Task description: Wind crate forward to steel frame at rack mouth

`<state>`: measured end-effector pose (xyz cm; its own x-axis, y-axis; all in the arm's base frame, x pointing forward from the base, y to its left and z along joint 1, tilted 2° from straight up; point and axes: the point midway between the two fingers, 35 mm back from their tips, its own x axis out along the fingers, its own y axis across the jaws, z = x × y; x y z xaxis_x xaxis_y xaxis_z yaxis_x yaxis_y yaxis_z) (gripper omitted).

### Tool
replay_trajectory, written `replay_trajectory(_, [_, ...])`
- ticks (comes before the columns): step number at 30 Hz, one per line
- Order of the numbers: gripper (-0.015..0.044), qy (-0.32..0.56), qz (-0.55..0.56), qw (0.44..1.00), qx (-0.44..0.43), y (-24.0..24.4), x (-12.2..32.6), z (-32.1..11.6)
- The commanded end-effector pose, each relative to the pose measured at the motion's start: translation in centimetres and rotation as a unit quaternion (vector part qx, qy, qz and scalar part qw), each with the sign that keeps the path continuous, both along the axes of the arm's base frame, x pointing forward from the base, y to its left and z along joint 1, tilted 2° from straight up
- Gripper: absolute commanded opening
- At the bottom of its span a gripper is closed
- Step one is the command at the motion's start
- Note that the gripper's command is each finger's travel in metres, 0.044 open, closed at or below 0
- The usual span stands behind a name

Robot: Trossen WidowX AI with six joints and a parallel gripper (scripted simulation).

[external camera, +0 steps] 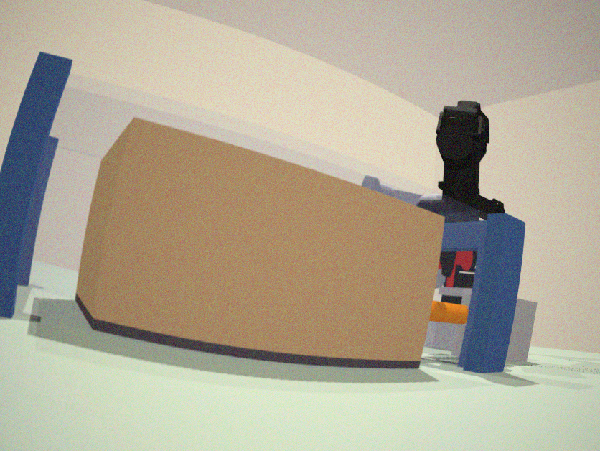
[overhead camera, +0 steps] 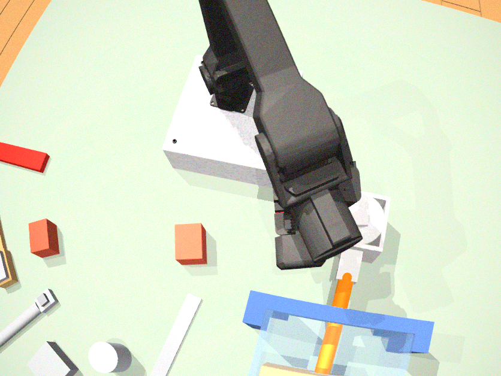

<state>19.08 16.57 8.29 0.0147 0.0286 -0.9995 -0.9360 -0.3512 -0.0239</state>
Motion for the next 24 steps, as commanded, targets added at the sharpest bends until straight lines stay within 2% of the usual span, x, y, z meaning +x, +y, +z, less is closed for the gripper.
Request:
replay_trajectory(1, [0.0, -0.018, -0.001, 1.0, 0.005, 0.7, 1.6, 0.0])
replay_trajectory(24, [0.0, -0.019, -0.001, 1.0, 0.006, 2.2, 3.8, 0.2])
